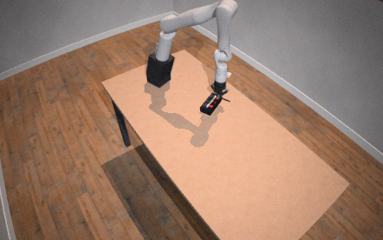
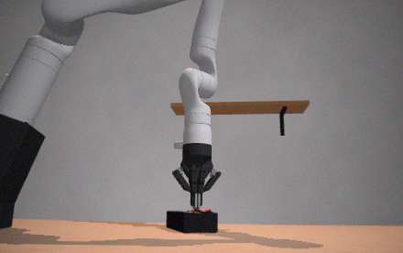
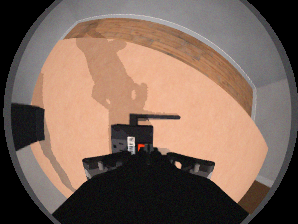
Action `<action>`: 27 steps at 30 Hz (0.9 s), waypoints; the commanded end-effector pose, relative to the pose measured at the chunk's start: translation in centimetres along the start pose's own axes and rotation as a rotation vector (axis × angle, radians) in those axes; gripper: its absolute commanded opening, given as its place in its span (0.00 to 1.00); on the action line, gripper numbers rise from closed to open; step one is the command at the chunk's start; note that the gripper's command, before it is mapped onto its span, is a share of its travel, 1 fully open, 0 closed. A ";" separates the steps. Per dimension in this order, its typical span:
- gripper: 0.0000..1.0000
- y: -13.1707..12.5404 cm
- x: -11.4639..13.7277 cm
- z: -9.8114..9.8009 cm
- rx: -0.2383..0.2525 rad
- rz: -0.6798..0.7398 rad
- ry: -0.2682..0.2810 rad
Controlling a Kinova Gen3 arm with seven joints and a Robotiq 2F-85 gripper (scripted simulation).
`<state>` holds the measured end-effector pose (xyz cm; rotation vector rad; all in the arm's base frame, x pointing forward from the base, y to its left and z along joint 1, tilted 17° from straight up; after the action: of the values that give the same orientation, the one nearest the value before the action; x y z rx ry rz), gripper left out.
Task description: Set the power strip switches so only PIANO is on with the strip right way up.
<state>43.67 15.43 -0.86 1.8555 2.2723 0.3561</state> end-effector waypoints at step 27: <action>0.00 0.0 -0.1 0.3 0.001 0.002 0.000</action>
<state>43.78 15.43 -1.11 1.8573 2.2713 0.3568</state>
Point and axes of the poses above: the point where the finger pads meet when closed, its own z axis out along the fingers, its own y axis across the jaws, x = y × z, the point moved 2 cm from there along -z, back along the fingers, and after that the axes turned 8 degrees about z, right-handed, at the moved point
